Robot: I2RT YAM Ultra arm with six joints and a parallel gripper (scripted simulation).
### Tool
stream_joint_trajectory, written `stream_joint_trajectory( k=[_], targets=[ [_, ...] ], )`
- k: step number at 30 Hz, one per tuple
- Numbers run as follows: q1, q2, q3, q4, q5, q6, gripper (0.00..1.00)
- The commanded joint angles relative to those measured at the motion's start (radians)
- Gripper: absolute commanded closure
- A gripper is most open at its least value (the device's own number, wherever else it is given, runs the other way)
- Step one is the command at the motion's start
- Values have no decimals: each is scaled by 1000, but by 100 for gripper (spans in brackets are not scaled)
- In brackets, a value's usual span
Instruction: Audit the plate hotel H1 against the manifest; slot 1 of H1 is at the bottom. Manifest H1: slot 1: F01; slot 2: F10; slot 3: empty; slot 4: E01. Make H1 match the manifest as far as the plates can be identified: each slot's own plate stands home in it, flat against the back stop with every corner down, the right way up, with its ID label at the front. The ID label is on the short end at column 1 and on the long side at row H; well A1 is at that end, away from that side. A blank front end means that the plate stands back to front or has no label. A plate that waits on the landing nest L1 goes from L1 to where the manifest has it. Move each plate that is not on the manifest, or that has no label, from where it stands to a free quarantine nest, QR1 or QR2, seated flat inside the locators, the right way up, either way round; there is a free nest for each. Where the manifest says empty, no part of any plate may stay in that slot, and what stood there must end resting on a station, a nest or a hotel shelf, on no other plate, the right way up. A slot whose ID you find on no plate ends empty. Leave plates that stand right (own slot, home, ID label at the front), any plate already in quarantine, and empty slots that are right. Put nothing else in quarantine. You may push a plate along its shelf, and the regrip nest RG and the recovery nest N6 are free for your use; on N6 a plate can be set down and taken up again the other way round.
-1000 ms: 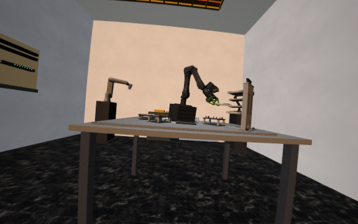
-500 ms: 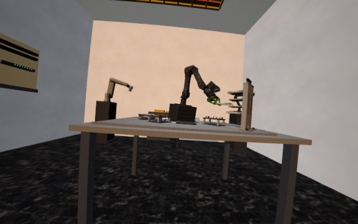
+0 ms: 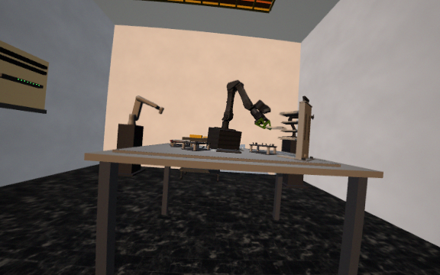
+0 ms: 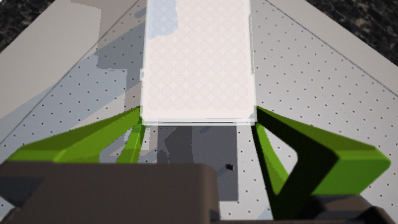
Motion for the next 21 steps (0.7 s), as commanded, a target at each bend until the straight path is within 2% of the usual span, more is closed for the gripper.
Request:
stream_joint_trajectory(
  k=[1,21],
  targets=[
    [0,-3,10,29,0,-1,14],
    [-5,21,32,33,-4,-4,14]
  ],
)
